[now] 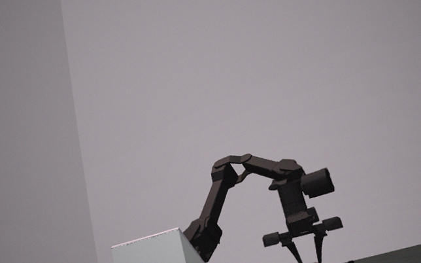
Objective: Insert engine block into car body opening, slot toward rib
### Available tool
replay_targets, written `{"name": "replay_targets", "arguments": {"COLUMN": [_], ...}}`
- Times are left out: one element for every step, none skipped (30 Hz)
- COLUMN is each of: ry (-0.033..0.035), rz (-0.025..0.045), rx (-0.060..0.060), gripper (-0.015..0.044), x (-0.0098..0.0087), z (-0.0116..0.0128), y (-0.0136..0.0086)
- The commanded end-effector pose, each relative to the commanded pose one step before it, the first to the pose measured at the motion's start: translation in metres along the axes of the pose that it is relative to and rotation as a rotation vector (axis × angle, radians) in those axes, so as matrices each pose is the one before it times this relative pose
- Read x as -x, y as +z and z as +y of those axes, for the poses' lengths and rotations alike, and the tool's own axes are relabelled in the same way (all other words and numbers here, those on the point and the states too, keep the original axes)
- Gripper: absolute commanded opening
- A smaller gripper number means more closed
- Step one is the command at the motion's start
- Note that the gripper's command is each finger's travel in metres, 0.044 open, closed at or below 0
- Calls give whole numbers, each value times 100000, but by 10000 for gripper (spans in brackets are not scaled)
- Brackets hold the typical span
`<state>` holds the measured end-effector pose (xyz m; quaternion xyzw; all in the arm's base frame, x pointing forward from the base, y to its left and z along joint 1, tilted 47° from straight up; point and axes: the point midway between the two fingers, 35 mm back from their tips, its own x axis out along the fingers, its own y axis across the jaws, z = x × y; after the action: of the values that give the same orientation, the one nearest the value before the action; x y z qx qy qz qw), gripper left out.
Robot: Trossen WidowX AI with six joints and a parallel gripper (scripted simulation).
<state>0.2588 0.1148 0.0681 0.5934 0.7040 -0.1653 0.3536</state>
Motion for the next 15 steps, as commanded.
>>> {"name": "replay_targets", "arguments": {"ry": [730,-17,-16,-15,-14,-12,-11,-10,-8,-6,-4,-2,0,2,4], "rz": [-725,-23,-16,-8,-1,6,14,21,28,36,43,50,57,65,72], "rx": [640,-6,-6,-6,-6,-5,-5,-5,-4,-4,-4,-3,-2,-2,-1], "gripper": [0,0,0,0,0,0,0,0,0,0,0,0,0,0,0], "x": [1540,308,308,309,310,311,312,312,313,313,314,314,315,315,315], "z": [203,1,-3,-6,-9,-12,-15,-18,-21,-24,-27,-30,-33,-36,-39], "y": [77,8,5,2,-1,-5,-8,-11,-14,-17,-21,-24,-27,-31,-34]}}
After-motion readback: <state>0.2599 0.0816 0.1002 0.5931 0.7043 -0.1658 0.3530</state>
